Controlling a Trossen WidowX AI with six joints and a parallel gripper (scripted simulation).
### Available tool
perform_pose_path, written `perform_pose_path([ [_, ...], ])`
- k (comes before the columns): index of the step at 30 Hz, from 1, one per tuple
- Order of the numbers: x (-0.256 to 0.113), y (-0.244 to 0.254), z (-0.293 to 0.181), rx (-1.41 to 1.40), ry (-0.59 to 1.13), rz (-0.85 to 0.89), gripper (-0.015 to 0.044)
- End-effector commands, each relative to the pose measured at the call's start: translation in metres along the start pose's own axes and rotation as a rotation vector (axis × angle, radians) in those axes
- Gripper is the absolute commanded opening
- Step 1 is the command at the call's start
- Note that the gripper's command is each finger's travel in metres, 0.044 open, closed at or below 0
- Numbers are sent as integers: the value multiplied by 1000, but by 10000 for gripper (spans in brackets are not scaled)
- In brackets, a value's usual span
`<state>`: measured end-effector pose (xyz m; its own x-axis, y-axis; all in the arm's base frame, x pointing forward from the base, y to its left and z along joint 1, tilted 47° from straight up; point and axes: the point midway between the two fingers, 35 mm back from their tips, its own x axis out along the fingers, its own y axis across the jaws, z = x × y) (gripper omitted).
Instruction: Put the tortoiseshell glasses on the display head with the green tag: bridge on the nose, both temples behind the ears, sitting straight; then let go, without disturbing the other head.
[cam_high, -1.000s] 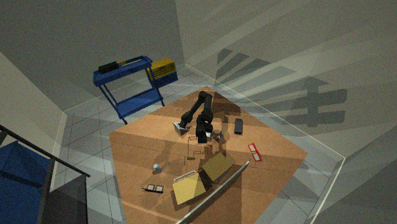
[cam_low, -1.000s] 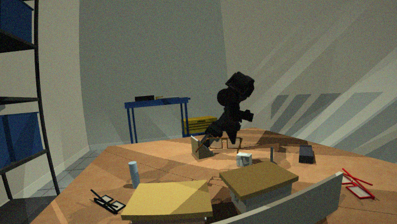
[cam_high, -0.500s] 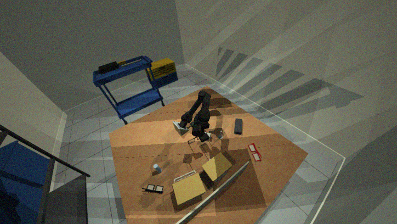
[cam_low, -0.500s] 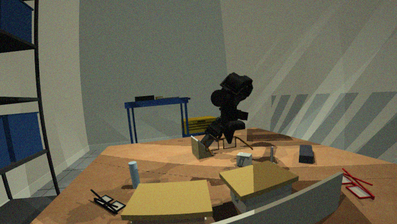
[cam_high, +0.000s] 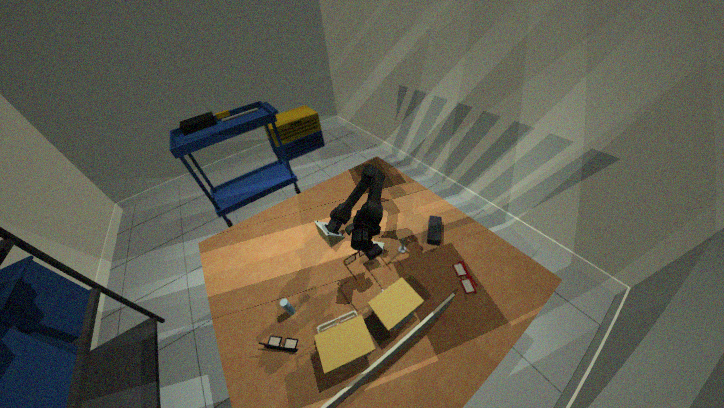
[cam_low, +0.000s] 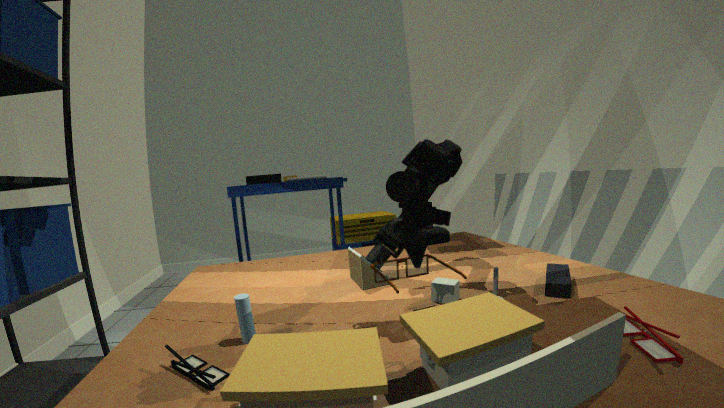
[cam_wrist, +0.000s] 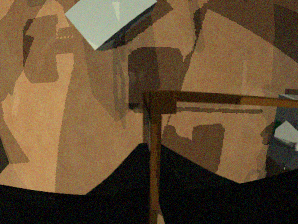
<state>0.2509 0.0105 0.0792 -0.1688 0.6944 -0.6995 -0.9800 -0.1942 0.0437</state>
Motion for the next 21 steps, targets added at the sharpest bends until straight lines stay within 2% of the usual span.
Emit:
perform_pose_path([
  [1, 5, 0, 0, -3, -6, -4, 0],
  [21, 30, 1, -1, -3, -13, -5, 0],
])
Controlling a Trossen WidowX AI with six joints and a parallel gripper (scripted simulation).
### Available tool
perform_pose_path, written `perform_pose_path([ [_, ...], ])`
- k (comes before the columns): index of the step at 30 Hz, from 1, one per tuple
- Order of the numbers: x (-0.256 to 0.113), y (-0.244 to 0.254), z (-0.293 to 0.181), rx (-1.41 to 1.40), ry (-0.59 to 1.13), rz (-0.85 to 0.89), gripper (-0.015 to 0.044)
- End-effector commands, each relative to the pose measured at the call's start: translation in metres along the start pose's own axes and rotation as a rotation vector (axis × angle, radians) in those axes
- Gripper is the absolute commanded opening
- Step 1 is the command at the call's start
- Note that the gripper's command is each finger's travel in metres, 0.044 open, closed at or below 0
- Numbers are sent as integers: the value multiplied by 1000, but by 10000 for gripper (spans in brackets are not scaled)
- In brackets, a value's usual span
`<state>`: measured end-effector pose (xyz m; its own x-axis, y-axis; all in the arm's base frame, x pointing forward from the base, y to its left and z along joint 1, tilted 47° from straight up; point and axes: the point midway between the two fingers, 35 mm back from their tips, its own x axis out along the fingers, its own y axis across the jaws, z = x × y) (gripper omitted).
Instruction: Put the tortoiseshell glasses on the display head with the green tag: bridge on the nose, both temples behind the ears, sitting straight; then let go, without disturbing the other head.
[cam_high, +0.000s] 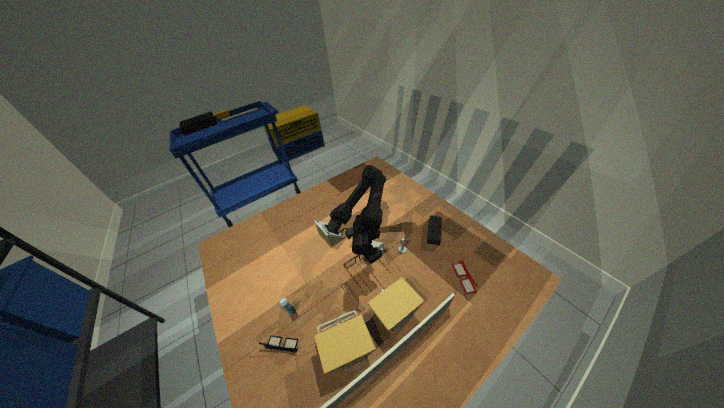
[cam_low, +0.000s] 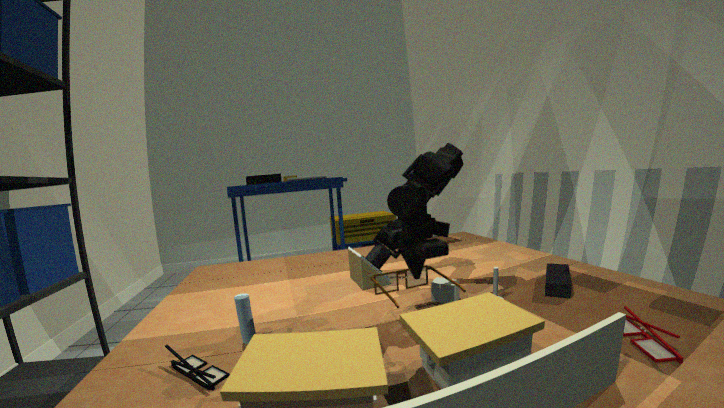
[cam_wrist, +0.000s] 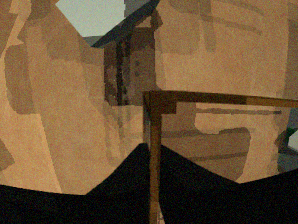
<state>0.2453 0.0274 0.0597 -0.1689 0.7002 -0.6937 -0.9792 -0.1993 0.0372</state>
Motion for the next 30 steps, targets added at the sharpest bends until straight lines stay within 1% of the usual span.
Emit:
perform_pose_path([
  [1, 5, 0, 1, 5, -4, -4, 0],
  [9, 15, 0, 1, 5, -5, -4, 0],
  [30, 15, -23, 2, 4, -5, -9, 0],
])
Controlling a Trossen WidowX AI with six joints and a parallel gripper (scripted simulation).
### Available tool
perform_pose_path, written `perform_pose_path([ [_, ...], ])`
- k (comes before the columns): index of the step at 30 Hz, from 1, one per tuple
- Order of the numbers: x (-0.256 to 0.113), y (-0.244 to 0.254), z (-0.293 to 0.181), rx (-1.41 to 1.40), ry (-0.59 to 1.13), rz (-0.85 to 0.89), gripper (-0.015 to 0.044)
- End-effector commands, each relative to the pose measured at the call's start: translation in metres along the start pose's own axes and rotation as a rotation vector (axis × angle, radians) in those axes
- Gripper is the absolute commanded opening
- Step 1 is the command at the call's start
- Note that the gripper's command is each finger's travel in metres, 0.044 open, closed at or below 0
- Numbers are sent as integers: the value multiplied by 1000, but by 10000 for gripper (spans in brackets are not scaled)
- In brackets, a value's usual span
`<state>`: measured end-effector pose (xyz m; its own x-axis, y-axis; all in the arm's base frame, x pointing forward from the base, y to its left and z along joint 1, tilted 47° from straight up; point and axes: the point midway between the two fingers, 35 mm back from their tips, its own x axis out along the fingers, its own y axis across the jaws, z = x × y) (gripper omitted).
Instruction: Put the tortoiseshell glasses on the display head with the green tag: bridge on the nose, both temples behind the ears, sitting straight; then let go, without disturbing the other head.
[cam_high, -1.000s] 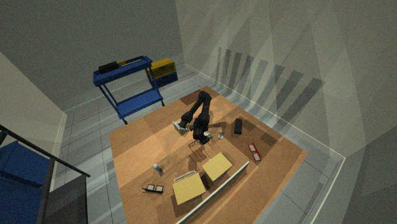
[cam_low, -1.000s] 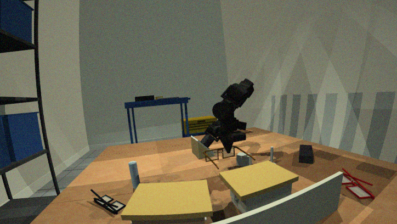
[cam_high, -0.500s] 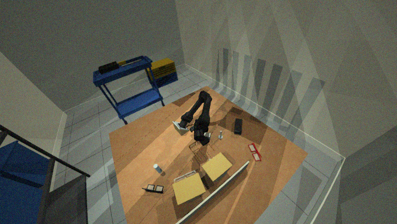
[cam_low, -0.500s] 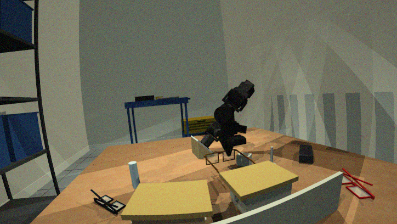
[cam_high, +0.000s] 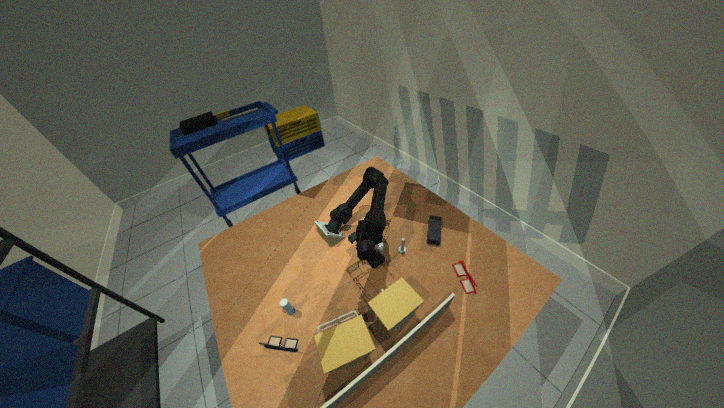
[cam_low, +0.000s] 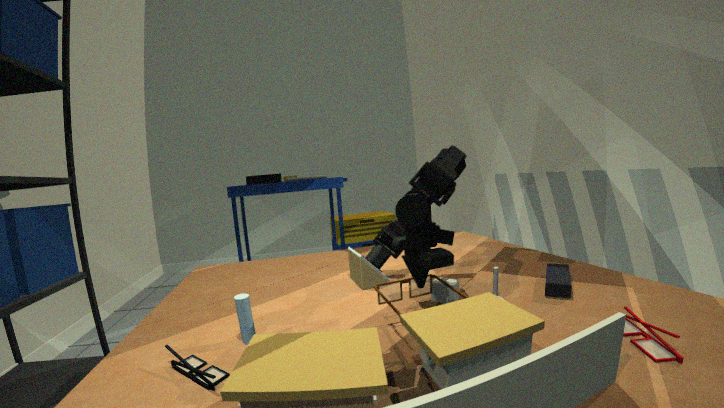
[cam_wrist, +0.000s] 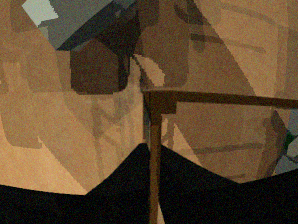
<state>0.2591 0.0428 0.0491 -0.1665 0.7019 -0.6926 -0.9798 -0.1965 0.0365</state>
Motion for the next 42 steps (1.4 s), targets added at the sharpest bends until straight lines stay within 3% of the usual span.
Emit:
perform_pose_path([
  [1, 0, -7, 0, 3, -3, -6, 0],
  [42, -1, -61, 1, 1, -3, -8, 0],
])
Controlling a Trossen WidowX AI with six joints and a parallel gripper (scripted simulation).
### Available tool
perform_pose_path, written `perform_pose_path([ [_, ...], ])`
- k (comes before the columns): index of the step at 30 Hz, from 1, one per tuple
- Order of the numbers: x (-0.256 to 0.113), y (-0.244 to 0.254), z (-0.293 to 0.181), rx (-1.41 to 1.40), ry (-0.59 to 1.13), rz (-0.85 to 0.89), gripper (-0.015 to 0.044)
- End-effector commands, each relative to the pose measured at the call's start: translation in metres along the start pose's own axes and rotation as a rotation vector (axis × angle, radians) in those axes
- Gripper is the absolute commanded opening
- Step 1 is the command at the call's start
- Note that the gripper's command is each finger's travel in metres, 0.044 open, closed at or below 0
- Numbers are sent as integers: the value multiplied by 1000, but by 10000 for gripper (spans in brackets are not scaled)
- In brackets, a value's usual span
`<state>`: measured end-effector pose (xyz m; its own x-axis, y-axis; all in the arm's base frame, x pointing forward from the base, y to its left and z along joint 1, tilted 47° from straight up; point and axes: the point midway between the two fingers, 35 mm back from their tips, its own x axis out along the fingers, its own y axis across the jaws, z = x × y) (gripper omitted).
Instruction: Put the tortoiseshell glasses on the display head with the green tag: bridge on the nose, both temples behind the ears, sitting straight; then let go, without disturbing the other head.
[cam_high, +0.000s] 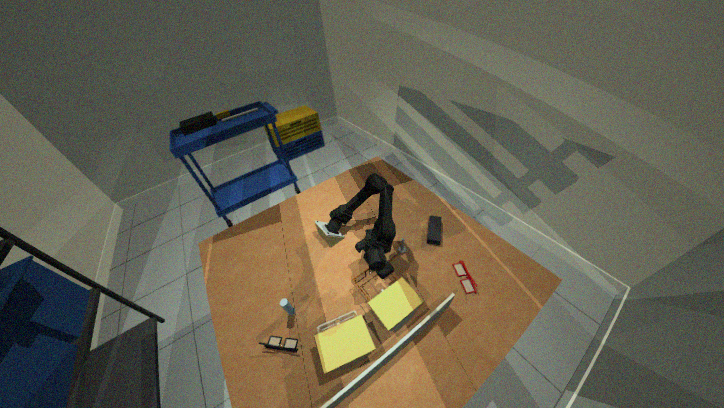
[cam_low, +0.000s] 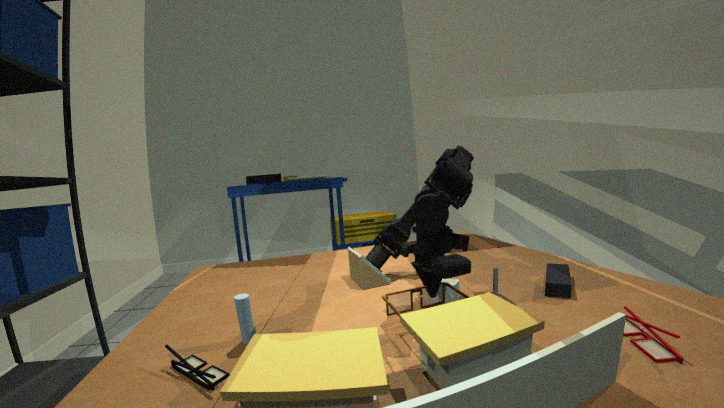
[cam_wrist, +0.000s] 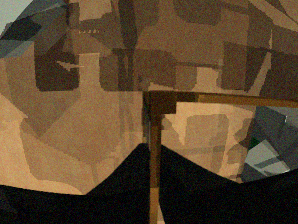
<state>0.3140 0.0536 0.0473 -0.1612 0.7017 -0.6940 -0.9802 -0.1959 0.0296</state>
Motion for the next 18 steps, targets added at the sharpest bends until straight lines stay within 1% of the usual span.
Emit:
perform_pose_path([
  [1, 0, -7, 1, 5, -5, -3, 0],
  [18, -1, -30, 1, 5, -5, -4, 0],
])
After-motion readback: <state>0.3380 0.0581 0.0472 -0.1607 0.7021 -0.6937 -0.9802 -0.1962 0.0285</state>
